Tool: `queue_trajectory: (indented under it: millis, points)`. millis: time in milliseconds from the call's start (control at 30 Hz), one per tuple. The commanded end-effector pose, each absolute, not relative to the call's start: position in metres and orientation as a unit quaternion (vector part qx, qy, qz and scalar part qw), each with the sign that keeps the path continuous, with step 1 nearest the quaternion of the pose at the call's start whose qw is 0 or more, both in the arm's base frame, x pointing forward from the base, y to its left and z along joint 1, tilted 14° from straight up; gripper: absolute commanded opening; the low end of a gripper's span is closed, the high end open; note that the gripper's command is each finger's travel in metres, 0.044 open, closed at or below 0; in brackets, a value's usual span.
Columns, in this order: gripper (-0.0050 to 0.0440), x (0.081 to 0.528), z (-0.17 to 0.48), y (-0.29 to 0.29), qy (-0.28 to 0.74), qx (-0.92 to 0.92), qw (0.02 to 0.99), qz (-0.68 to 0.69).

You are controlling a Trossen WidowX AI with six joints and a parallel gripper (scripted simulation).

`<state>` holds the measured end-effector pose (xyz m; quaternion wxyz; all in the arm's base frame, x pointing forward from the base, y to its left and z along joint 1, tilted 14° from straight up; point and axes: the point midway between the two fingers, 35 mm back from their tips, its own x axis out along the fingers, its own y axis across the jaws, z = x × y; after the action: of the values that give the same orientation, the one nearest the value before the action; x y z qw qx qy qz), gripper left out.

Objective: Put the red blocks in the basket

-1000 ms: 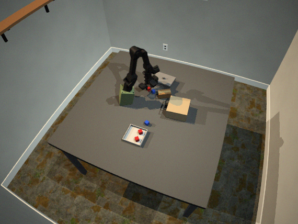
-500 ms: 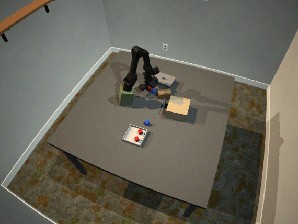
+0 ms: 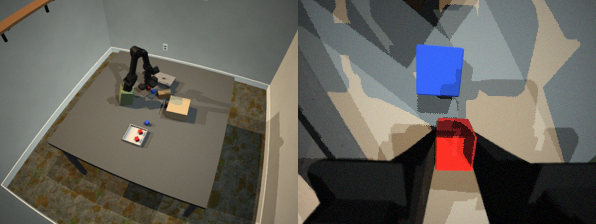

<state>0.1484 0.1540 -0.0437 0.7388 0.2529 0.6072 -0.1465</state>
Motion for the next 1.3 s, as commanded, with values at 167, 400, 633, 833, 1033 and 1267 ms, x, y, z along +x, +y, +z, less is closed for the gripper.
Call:
queue_trajectory:
  millis: [167, 400, 633, 833, 1033, 1267]
  points:
    - [0.0, 0.148, -0.031, 0.156, 0.606, 0.257, 0.74, -0.142]
    - [0.0, 0.14, 0.001, 0.152, 0.606, 0.257, 0.74, -0.142]
    - [0.0, 0.129, 0.047, 0.147, 0.606, 0.257, 0.74, -0.142]
    - [0.0, 0.122, 0.077, 0.144, 0.606, 0.257, 0.74, -0.142]
    - [0.0, 0.123, 0.076, 0.134, 0.601, 0.281, 0.731, -0.162]
    - [0.0, 0.18, 0.086, 0.102, 0.573, 0.378, 0.686, -0.242]
